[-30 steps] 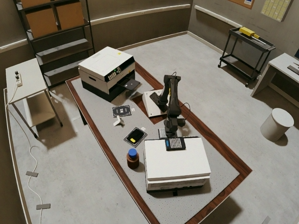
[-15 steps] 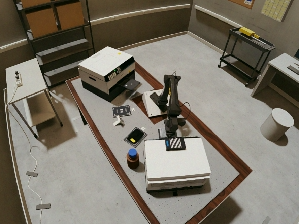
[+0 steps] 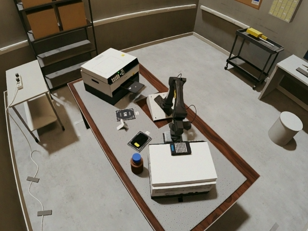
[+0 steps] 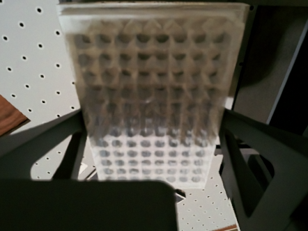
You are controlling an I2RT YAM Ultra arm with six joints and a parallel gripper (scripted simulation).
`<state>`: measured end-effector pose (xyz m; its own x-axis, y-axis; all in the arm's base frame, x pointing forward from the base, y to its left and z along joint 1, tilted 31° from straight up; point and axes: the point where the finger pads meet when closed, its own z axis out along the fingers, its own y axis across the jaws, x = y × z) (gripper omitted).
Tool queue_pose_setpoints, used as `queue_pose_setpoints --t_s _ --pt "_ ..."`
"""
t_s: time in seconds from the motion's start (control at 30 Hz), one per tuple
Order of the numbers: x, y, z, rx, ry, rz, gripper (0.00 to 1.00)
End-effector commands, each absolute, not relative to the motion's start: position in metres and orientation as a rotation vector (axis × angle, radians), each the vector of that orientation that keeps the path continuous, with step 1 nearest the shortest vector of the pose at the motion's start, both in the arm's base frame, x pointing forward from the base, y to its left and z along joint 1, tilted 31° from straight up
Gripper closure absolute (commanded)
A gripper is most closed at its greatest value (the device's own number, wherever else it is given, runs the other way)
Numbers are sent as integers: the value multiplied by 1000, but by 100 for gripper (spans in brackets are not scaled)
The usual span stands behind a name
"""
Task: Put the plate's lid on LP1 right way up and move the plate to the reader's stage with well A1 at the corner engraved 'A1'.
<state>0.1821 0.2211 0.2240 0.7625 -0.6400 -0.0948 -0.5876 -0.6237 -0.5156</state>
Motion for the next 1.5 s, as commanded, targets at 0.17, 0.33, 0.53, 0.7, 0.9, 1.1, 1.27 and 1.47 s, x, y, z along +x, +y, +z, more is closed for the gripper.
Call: queue_pose_setpoints --t_s 0.17,0.33,0.53,0.7,0.9,1.1,1.27,1.47 --pt "178 215 244 -2398 899 -142 14" --pt "179 216 247 -2387 892 -147 14" --pt "182 219 252 -2362 882 -159 14" --pt "179 216 250 -2374 889 -149 14" --pt "178 216 250 -2387 890 -138 14" --pt "176 213 251 -2405 899 -128 14" --pt "172 208 257 -2402 898 -131 14" --pt "171 205 263 -2394 896 -137 14"
